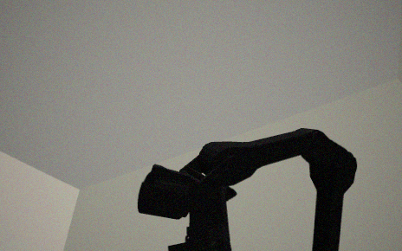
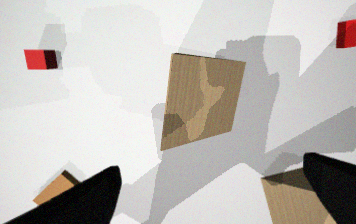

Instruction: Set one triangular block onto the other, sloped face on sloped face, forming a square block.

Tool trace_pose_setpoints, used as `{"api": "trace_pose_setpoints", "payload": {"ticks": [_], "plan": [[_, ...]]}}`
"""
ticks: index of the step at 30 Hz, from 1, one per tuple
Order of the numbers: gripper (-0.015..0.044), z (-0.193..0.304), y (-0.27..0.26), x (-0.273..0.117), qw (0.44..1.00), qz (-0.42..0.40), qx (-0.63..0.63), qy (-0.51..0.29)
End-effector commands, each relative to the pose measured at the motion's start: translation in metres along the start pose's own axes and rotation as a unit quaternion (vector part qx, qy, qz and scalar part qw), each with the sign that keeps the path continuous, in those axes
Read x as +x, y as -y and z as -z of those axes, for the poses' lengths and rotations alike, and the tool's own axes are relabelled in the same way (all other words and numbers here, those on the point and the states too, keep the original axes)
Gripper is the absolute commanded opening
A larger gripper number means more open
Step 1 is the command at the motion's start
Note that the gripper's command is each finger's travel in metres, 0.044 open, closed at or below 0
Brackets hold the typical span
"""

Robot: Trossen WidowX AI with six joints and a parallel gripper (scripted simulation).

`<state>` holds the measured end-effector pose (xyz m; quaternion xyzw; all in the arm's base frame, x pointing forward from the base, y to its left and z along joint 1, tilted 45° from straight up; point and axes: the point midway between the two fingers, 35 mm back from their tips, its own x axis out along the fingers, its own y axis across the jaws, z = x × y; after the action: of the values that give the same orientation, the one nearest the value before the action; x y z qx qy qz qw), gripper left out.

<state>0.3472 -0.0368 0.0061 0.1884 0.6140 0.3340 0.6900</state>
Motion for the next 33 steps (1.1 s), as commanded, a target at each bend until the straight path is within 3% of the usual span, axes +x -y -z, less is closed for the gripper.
{"api": "trace_pose_setpoints", "payload": {"ticks": [1, 11, 33], "plan": [[0.044, -0.0151, -0.0021, -0.0047, 0.908, 0.001, -0.419, 0.003], [0.044, -0.0188, -0.0026, -0.0058, 0.785, 0.001, -0.62, 0.003], [0.044, -0.0187, -0.0027, -0.0058, 0.783, 0.001, -0.621, 0.003]]}}
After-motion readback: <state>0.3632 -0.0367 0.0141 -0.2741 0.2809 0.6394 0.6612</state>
